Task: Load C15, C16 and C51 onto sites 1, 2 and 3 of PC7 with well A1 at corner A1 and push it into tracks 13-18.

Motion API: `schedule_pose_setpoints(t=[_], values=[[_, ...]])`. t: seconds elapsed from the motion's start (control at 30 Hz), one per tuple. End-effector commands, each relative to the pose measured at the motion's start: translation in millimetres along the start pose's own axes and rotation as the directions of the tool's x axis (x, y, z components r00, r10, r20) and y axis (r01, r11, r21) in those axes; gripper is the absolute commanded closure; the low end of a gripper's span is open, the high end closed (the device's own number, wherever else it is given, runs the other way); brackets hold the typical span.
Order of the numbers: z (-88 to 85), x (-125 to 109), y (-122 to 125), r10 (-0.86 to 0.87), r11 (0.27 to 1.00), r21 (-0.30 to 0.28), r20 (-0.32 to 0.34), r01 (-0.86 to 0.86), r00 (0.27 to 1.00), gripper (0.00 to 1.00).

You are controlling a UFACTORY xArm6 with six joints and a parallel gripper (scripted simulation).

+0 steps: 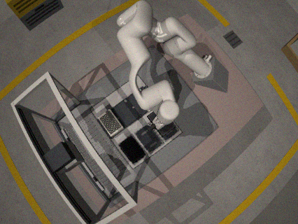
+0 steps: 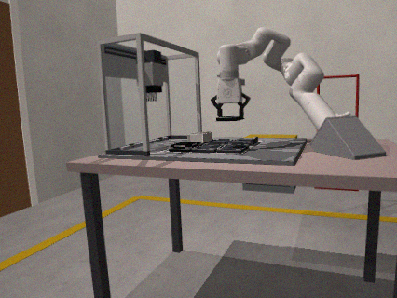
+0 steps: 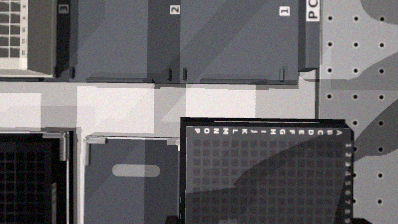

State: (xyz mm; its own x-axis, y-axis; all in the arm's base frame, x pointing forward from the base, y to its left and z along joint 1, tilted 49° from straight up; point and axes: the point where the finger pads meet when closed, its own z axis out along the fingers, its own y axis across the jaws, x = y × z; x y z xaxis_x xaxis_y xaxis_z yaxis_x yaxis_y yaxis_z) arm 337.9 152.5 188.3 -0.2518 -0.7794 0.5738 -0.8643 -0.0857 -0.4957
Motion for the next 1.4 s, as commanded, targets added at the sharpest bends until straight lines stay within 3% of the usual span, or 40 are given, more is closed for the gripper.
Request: schedule_pose_setpoints(t=[0.0,1.37], values=[[-1.0,7.6,-5.9,0.000,1.000,0.001,0.003,0.000,1.000,1.00],[0.2,160.7,-107.1,0.000,1.000,0.001,0.003,0.000,1.000,1.00]])
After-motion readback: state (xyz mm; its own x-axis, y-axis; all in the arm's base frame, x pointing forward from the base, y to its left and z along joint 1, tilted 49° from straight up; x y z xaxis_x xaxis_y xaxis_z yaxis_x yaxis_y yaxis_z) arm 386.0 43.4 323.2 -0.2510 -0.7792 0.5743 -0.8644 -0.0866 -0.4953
